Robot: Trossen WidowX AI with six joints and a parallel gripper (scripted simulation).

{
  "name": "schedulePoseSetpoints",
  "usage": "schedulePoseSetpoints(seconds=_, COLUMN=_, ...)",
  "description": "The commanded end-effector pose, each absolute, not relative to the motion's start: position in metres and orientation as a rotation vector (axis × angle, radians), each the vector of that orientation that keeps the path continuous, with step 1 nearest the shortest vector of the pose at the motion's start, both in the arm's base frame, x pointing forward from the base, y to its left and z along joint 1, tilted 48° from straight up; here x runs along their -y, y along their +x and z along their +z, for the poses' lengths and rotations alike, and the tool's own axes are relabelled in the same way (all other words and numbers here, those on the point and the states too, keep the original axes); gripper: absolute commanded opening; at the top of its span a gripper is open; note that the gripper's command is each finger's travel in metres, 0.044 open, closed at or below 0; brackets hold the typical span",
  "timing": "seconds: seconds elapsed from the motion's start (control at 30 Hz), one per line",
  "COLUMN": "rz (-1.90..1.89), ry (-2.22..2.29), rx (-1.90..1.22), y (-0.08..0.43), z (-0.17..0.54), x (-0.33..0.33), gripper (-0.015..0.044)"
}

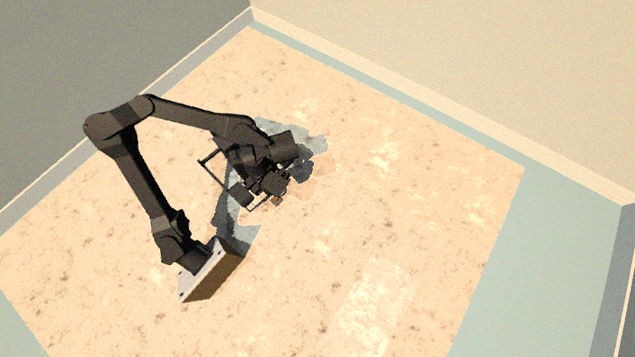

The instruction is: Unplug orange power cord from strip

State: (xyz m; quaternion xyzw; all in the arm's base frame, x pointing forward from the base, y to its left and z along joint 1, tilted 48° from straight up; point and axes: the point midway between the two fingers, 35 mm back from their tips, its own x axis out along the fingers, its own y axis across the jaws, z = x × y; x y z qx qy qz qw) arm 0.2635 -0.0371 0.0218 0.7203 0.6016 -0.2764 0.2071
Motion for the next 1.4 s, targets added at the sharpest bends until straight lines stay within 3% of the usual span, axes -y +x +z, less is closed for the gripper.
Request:
schedulePoseSetpoints(seconds=0.0, rz=-0.833, ry=1.997, rx=-1.641, y=0.258, z=0.007, x=0.059, gripper=0.0)
schedulePoseSetpoints(seconds=0.17, rz=-0.833, ry=1.997, rx=-1.641, y=0.255, z=0.002, x=0.065, gripper=0.0)
schedulePoseSetpoints(seconds=0.73, rz=-0.831, ry=2.001, rx=-1.641, y=0.252, z=-0.007, x=0.075, gripper=0.044)
schedulePoseSetpoints(seconds=0.9, rz=-0.831, ry=2.0, rx=-1.642, y=0.243, z=-0.03, x=0.105, gripper=0.044)
schedulePoseSetpoints(seconds=1.37, rz=-0.831, ry=2.0, rx=-1.642, y=0.243, z=-0.03, x=0.105, gripper=0.044)
